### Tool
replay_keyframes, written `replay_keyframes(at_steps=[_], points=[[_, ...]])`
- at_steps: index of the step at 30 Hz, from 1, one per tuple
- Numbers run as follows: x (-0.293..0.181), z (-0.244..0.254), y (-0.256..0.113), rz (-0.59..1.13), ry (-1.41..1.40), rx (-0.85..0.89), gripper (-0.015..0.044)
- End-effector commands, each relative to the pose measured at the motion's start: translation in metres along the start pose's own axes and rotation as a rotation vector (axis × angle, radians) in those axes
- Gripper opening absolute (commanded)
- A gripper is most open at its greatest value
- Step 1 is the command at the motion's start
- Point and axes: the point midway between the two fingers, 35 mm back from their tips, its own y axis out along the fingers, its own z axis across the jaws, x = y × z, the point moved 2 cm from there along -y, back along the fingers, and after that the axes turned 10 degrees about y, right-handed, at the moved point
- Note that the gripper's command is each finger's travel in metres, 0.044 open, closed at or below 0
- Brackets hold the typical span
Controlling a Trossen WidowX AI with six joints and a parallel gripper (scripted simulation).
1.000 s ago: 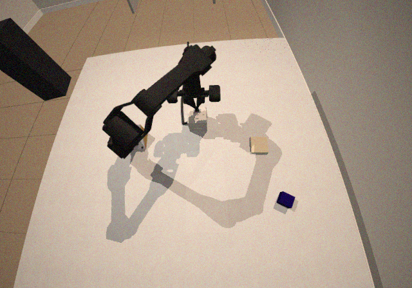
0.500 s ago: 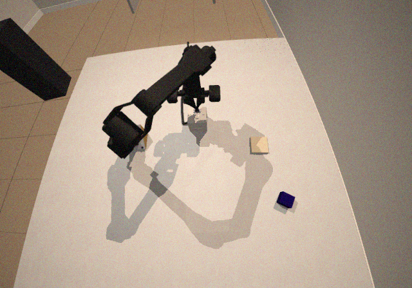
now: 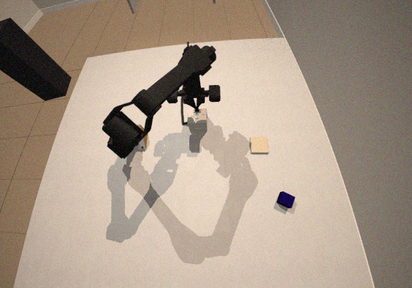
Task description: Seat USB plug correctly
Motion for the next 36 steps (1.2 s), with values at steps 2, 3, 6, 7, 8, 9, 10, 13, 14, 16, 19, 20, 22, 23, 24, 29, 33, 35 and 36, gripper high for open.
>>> replay_keyframes(at_steps=[2, 3, 6, 7, 8, 9, 10, 13, 14, 16, 19, 20, 22, 23, 24, 29, 33, 35, 36], points=[[-0.0008, -0.0001, 0.0027, 0.006, -0.002, -0.001, 0.0], [-0.0008, -0.0001, 0.0027, 0.006, -0.002, -0.001, 0.0], [-0.0008, -0.0001, 0.0027, 0.006, -0.002, -0.001, 0.0], [-0.0008, -0.0001, 0.0027, 0.006, -0.002, -0.001, 0.0], [-0.0008, -0.0001, 0.0027, 0.006, -0.002, -0.001, 0.0], [0.0, 0.0, 0.0, 0.0, 0.0, 0.0, 0.0026], [0.0, 0.0, 0.0, 0.0, 0.0, 0.0, 0.0053], [0.0, 0.0, 0.0, 0.0, 0.0, 0.0, 0.0095], [0.0, 0.0, 0.0, 0.0, 0.0, 0.0, 0.0095], [0.0, 0.0, 0.0, 0.0, 0.0, 0.0, 0.0095], [0.0, 0.0, 0.0, 0.0, 0.0, 0.0, 0.0095], [0.0, 0.0, 0.0, 0.0, 0.0, 0.0, 0.0095], [0.0, 0.0, 0.0, 0.0, 0.0, 0.0, 0.0095], [0.0, 0.0, 0.0, 0.0, 0.0, 0.0, 0.0095], [0.0, 0.0, 0.0, 0.0, 0.0, 0.0, 0.0095], [0.0, 0.0, 0.0, 0.0, 0.0, 0.0, 0.0095], [-0.0001, 0.0, -0.0029, 0.0, 0.0, 0.0, 0.0095], [-0.0001, -0.0001, -0.0049, 0.0, 0.0, 0.0, 0.0095], [-0.0001, -0.0001, -0.0059, 0.0, 0.0, 0.0, 0.0095]])
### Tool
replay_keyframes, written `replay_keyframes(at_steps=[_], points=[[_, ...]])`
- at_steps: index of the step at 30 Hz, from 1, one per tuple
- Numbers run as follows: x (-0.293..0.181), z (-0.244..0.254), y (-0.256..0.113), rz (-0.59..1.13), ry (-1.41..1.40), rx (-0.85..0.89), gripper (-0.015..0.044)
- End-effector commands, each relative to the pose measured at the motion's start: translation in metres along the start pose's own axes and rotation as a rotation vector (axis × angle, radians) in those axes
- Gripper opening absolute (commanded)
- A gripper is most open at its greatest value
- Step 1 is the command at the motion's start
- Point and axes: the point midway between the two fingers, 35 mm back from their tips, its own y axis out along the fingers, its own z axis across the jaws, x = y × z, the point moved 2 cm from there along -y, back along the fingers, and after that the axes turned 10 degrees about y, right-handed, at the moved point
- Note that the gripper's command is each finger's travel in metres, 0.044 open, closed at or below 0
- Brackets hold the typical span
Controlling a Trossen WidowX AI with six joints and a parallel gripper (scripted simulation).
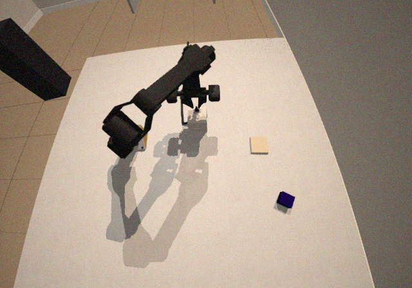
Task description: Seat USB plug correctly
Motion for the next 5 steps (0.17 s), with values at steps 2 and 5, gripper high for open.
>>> replay_keyframes(at_steps=[2, 5], points=[[0.0004, -0.001, -0.006, -0.005, 0.006, 0.001, 0.0095], [0.0003, -0.001, -0.009, -0.005, 0.006, 0.001, 0.0095]])
